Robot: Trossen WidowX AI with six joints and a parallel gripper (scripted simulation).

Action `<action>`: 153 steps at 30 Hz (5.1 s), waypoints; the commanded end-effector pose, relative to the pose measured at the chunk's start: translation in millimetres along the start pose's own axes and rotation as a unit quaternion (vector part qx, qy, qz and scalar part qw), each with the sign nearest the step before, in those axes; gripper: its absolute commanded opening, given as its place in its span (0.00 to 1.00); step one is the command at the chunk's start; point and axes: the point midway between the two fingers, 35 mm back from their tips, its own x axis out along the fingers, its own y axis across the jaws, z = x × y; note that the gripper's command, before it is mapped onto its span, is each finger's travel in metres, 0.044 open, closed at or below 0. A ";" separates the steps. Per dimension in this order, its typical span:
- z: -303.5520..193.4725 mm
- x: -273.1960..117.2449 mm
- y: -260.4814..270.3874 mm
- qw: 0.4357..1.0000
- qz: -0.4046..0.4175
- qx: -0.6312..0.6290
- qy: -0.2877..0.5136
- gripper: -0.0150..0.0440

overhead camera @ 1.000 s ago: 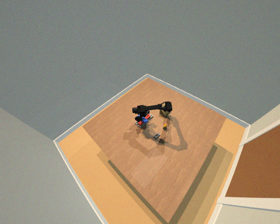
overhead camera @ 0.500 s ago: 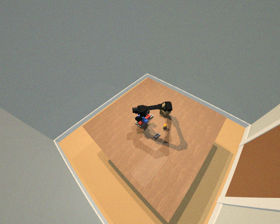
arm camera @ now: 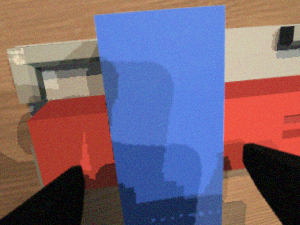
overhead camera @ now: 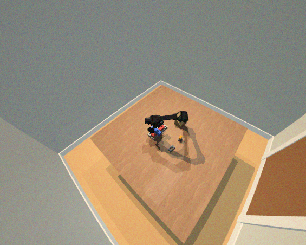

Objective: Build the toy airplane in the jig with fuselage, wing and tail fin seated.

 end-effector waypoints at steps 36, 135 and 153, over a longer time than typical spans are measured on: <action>4.4 -83.1 3.1 0.825 -0.001 -0.565 -0.001 1.00; -240.9 25.7 -118.6 0.650 0.002 -0.760 0.004 1.00; -242.3 44.9 -120.3 0.650 0.004 -0.759 0.006 0.82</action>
